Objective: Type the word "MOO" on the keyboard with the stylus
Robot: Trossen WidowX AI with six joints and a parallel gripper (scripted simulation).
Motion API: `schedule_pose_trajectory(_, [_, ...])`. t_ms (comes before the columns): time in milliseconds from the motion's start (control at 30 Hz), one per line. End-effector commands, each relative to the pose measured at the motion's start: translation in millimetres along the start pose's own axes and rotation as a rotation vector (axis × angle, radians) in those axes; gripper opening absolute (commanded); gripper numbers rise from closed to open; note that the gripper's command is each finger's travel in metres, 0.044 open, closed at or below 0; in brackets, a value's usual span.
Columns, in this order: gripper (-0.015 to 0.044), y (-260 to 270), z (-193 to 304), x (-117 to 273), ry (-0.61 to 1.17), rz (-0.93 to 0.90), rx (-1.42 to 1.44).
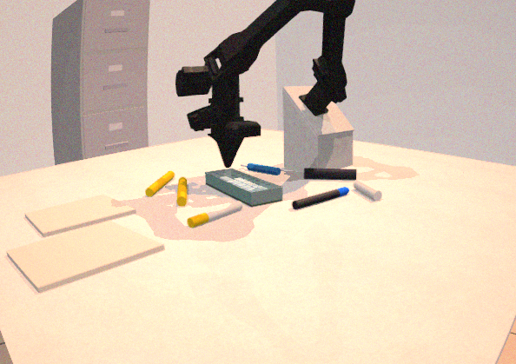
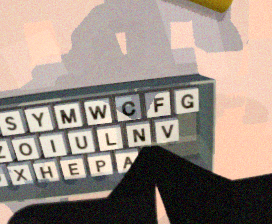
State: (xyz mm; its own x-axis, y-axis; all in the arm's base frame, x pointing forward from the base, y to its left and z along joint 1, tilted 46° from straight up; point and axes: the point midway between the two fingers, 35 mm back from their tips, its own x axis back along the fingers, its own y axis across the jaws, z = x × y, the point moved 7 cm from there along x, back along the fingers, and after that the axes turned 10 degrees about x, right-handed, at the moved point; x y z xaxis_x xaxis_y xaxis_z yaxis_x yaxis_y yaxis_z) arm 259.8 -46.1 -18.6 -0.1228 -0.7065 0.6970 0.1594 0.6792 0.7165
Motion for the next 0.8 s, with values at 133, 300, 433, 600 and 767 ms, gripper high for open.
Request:
schedule_pose_trajectory(133, [0.0, -9.2, 1.8, -0.2, -0.002, 0.0, 0.016])
schedule_pose_trajectory(300, [0.0, -3.7, 5.7, -0.1, -0.002, 0.0, 0.016])
schedule_pose_trajectory(433, [0.0, 20.6, 26.5, -0.5, 0.0, -0.002, 0.015])
schedule_pose_trajectory(600, [0.0, 21.7, 27.7, -0.6, 0.0, -0.002, 0.015])
schedule_pose_trajectory(767, [0.0, 21.7, 27.7, -0.6, 0.0, -0.002, 0.015])
